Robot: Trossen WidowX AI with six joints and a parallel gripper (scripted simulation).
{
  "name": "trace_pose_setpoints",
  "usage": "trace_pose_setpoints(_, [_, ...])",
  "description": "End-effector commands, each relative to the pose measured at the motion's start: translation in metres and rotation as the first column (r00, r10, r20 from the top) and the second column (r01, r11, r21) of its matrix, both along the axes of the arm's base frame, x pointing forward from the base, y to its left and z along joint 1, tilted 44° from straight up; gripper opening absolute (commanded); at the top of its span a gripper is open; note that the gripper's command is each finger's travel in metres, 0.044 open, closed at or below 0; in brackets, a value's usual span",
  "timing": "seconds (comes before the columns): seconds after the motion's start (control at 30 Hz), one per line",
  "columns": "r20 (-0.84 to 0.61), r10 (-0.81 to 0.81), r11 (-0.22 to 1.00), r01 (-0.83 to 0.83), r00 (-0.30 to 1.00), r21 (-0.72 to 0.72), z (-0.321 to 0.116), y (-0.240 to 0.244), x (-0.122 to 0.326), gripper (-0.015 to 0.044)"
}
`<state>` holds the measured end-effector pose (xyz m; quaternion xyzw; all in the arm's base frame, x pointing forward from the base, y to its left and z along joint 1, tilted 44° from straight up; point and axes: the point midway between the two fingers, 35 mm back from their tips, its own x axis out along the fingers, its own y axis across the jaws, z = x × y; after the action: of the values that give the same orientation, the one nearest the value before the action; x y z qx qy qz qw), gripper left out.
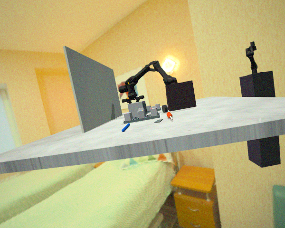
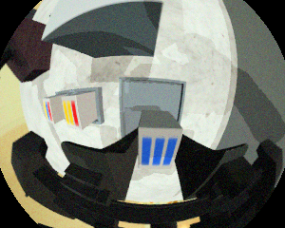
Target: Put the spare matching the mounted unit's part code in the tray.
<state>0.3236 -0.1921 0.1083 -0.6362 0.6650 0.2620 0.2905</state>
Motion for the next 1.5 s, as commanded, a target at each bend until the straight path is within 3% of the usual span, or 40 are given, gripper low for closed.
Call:
trace_pose_setpoints(0.0, [-0.005,0.006,1.0,-0.006,1.0,0.003,-0.003,-0.001,-0.001,0.0])
trace_pose_setpoints(0.7, [-0.006,0.006,1.0,-0.006,1.0,-0.003,-0.016,-0.015,-0.006,0.0])
trace_pose_setpoints(1.27, [-0.001,0.0,1.0,0.0,1.0,-0.005,-0.012,-0.012,-0.005,0.044])
trace_pose_setpoints(1.47, [-0.006,0.005,1.0,-0.005,1.0,0.004,0.053,0.053,-0.001,0.044])
